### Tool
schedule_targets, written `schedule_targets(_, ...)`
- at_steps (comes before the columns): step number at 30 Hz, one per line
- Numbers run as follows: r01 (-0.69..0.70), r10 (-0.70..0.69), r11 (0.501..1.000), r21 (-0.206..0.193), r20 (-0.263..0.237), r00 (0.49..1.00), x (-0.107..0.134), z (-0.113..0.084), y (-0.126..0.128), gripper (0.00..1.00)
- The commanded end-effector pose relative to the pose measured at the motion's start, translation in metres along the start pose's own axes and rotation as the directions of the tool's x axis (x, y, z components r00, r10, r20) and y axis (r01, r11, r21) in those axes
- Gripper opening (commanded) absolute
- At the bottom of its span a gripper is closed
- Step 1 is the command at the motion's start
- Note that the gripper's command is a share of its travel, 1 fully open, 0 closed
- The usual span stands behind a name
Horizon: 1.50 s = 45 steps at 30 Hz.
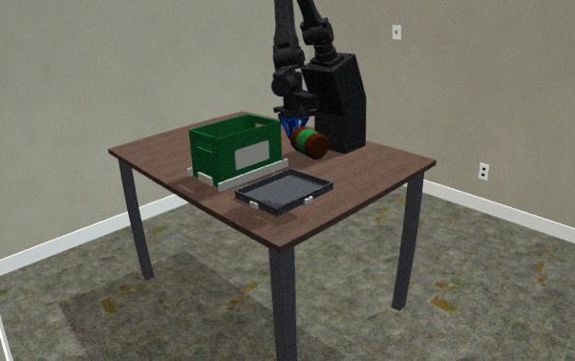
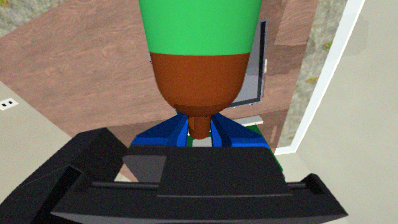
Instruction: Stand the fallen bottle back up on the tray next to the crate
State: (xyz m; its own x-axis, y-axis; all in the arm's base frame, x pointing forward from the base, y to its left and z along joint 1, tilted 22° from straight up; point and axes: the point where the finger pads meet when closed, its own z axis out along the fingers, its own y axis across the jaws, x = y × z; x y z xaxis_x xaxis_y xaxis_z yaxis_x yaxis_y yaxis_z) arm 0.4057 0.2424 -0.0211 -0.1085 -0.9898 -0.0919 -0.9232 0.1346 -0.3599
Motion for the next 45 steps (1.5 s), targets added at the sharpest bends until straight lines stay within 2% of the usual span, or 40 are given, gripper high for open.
schedule_targets(1, 0.016, -0.017, 1.000, 0.018, 0.023, 1.000, -0.0087, -0.0153, -0.0055, 0.00)
schedule_targets(15, 0.034, -0.034, 0.999, 0.018, 0.023, 0.999, -0.0087, -0.0153, -0.0055, 0.00)
schedule_targets(22, 0.087, -0.088, 0.996, 0.020, 0.022, 0.996, -0.0087, -0.0153, -0.0055, 0.00)
schedule_targets(34, 0.255, -0.256, 0.967, 0.023, 0.018, 0.967, -0.0088, -0.0153, -0.0053, 0.00)
schedule_targets(45, 0.277, -0.277, 0.961, 0.023, 0.018, 0.961, -0.0088, -0.0153, -0.0053, 0.00)
